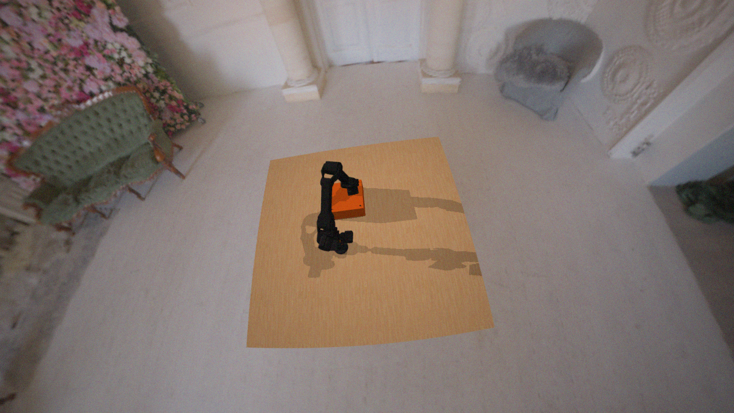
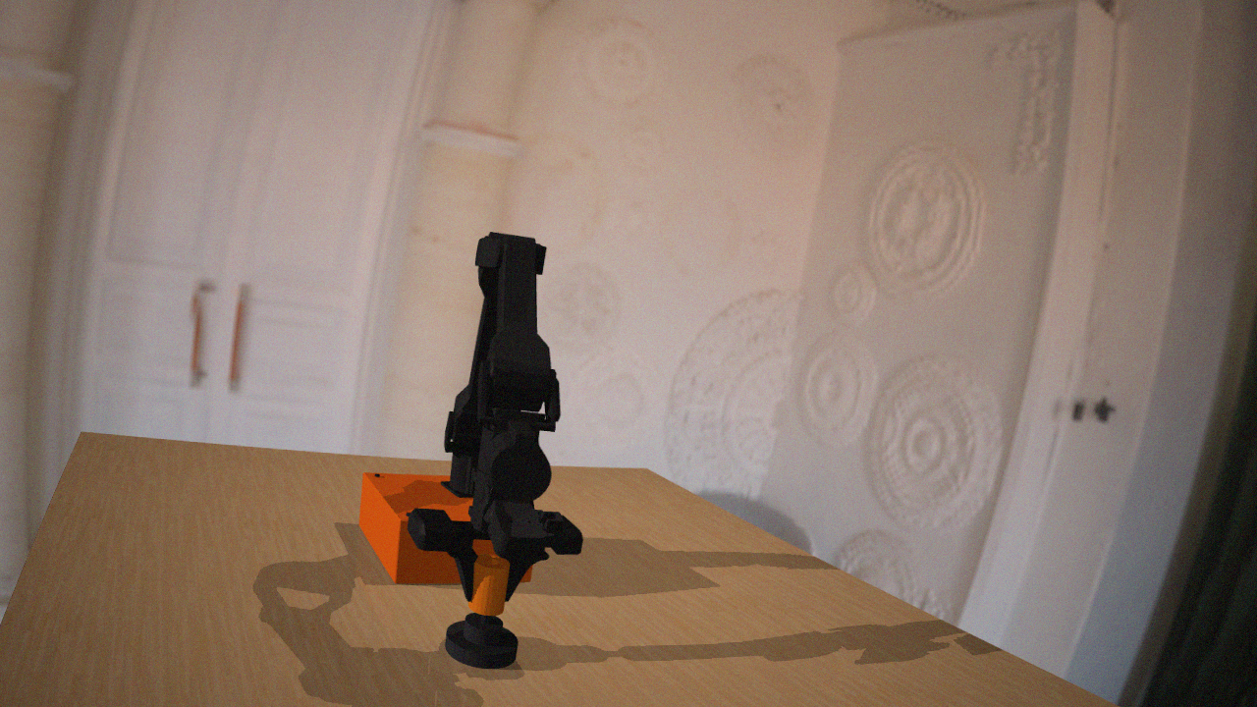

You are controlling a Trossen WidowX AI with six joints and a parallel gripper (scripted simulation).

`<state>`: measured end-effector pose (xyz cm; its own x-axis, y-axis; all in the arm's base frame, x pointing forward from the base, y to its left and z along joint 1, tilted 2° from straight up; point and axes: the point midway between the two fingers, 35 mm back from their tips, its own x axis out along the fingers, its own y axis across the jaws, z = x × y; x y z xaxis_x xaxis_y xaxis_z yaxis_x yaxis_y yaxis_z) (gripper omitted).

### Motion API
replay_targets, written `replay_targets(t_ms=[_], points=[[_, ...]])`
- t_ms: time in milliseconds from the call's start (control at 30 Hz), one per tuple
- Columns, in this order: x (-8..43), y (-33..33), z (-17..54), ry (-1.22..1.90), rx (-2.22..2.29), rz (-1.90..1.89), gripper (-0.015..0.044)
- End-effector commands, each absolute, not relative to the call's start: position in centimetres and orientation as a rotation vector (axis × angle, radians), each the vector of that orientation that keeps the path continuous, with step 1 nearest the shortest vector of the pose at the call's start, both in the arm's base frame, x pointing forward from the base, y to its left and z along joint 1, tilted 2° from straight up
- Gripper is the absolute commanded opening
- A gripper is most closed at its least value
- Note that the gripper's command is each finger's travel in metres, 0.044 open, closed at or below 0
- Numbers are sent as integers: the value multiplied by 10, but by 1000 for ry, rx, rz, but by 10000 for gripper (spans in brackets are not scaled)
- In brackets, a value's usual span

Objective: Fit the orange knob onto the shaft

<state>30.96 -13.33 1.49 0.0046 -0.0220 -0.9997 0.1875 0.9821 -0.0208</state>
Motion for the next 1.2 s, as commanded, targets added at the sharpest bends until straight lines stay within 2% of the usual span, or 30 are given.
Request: replay_targets(t_ms=[0, 333, 567, 1167], points=[[309, -134, 14, 1559, 126, -166, 0], [310, -135, 20, 1560, 119, -159, 0], [309, -134, 17, 1567, -39, -2, 0], [310, -134, 14, 1567, -39, -2, 0]])
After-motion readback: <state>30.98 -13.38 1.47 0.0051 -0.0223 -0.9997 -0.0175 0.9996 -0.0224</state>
